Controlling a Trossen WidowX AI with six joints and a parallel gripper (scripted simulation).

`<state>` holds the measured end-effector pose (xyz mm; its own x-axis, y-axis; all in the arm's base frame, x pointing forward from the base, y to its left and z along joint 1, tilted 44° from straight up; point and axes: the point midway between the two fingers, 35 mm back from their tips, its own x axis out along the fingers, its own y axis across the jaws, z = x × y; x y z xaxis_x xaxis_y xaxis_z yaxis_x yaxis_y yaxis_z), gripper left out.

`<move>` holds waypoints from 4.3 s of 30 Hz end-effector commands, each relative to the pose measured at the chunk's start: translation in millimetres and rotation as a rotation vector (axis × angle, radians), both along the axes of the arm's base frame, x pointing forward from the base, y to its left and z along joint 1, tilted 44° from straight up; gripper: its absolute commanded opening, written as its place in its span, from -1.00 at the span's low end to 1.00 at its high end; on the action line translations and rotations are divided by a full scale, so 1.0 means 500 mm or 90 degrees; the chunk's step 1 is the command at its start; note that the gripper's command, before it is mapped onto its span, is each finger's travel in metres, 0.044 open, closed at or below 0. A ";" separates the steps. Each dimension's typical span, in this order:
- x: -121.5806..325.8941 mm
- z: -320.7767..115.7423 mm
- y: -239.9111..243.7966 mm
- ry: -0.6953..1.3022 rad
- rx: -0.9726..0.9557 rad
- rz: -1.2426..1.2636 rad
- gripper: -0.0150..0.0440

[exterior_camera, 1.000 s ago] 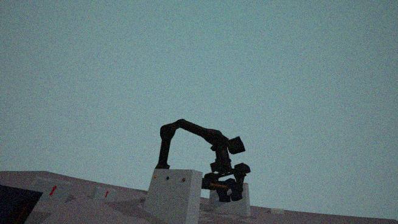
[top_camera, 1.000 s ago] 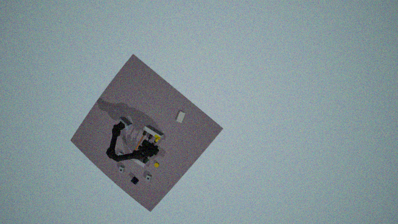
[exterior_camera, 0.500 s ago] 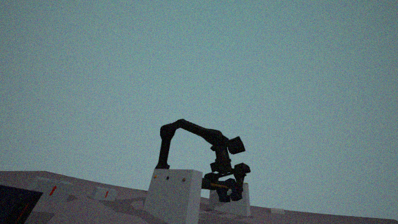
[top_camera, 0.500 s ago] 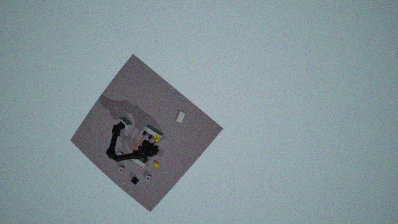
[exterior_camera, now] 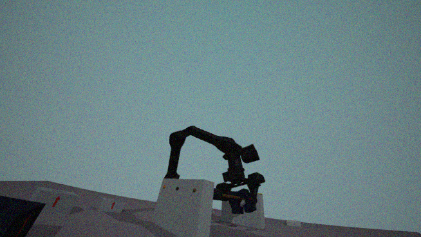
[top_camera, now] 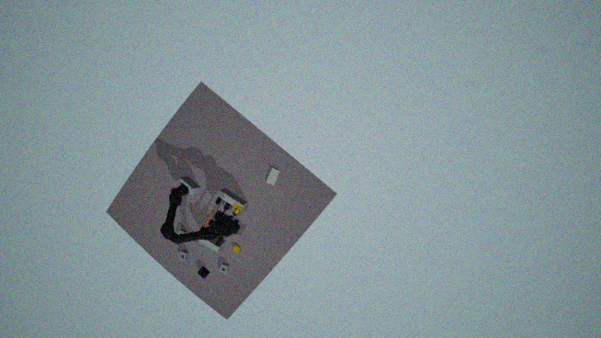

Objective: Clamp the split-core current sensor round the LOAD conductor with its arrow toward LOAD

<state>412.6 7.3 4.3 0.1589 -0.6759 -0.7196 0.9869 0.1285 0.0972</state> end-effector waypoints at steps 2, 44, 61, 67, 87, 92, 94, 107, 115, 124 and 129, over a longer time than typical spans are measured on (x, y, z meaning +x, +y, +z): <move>0.002 0.015 0.017 -0.009 0.001 0.015 -0.49; 0.002 0.015 0.017 -0.009 0.001 0.015 -0.49; 0.000 0.000 0.000 0.000 0.000 0.000 -0.49; 0.000 0.000 0.000 0.000 0.000 0.000 -0.49; 0.000 0.000 0.000 0.000 0.000 0.000 -0.49; 0.000 0.000 0.000 0.000 0.000 0.000 -0.49; 0.000 0.000 0.000 0.000 0.000 0.000 -0.49; 0.000 0.000 0.000 0.000 0.000 0.000 -0.49; 0.000 0.000 0.000 0.000 0.000 0.000 -0.49; 0.000 0.000 0.000 0.000 0.000 0.000 -0.49; 0.000 0.000 0.000 0.000 0.000 0.000 -0.49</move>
